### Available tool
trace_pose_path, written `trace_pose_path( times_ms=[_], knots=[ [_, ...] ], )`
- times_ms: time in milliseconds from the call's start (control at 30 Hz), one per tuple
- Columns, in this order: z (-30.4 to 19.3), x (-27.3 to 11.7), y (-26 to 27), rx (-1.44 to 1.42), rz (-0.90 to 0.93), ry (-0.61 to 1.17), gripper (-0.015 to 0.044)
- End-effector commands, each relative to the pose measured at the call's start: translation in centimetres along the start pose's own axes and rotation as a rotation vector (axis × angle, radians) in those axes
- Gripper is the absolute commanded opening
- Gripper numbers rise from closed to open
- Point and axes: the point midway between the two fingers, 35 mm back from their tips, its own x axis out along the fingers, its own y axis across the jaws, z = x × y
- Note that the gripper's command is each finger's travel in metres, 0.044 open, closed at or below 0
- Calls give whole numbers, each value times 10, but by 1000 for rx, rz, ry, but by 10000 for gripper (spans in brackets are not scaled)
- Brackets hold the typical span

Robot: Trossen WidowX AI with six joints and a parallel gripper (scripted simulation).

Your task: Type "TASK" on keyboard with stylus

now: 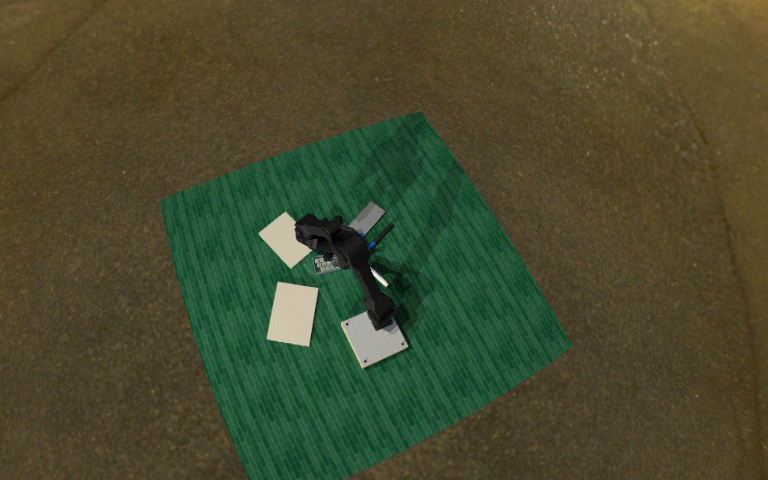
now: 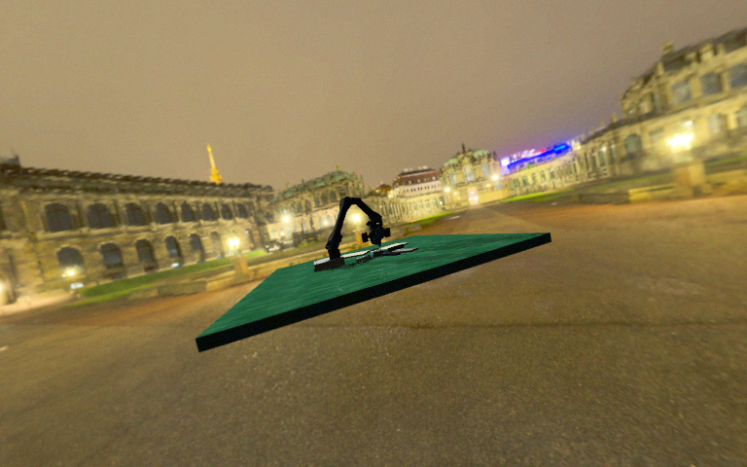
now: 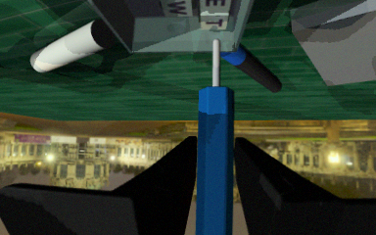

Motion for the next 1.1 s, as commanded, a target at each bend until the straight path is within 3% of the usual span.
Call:
trace_pose_path(
  times_ms=[0,1067],
  knots=[
    [3,2,0,-3,1,5,81],
    [13,8,0,-3,1,5,81]
  ],
)
